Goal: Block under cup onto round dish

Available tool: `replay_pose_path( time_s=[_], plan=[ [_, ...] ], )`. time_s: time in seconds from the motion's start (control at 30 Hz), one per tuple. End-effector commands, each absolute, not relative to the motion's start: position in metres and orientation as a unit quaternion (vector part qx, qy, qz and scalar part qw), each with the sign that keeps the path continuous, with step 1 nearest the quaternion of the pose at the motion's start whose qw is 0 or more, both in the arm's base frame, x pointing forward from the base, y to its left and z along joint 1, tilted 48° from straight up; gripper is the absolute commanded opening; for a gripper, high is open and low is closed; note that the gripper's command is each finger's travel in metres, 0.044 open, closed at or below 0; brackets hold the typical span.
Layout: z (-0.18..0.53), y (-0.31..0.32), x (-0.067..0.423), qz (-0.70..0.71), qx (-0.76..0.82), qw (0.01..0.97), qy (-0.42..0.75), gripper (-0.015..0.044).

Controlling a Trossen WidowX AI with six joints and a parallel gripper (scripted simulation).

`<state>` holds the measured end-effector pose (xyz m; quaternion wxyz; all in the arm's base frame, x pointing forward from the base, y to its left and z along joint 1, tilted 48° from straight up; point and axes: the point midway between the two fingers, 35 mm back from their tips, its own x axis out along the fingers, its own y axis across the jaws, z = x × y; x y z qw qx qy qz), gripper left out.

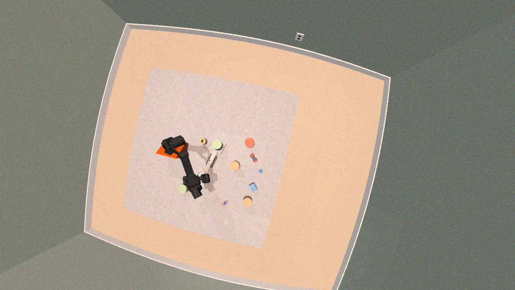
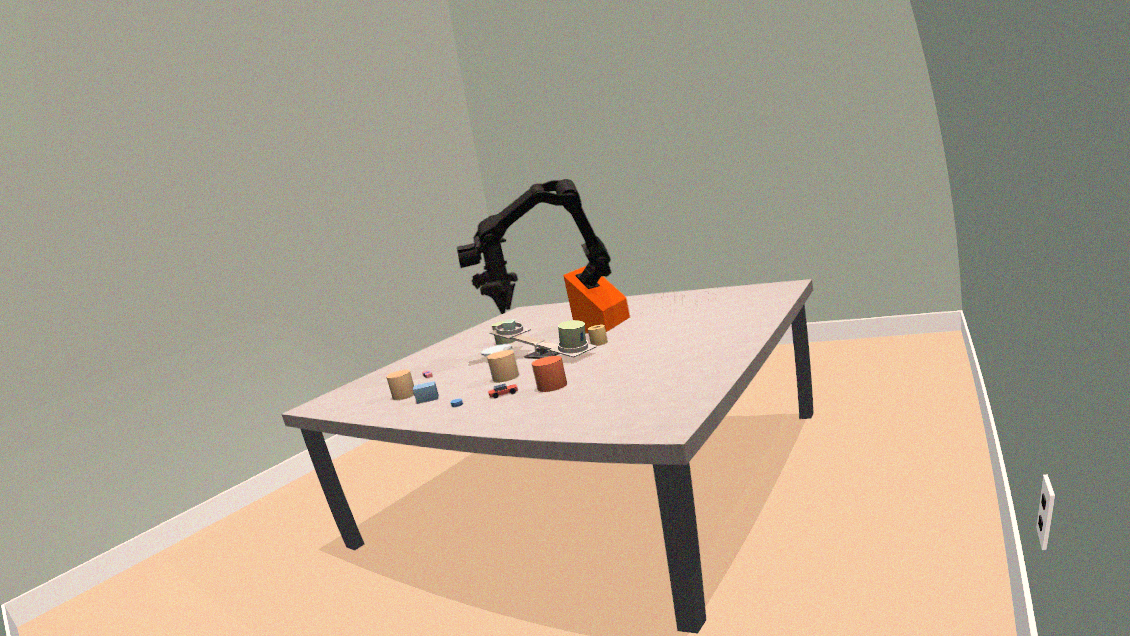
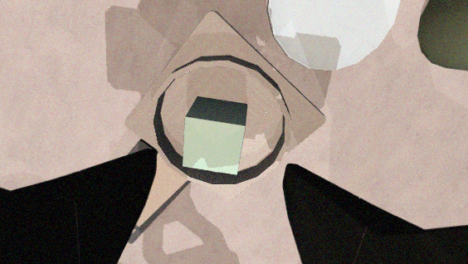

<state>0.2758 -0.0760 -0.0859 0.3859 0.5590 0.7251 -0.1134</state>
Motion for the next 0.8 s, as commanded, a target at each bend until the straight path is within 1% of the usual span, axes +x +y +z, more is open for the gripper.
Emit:
replay_pose_path(
  time_s=[0.0, 0.77],
  plan=[
    [-0.086, -0.072, 0.278, -0.118, 0.563, 0.384, 0.722, 0.026],
    [-0.113, -0.043, 0.275, -0.117, 0.564, 0.383, 0.722, 0.026]
  ],
)
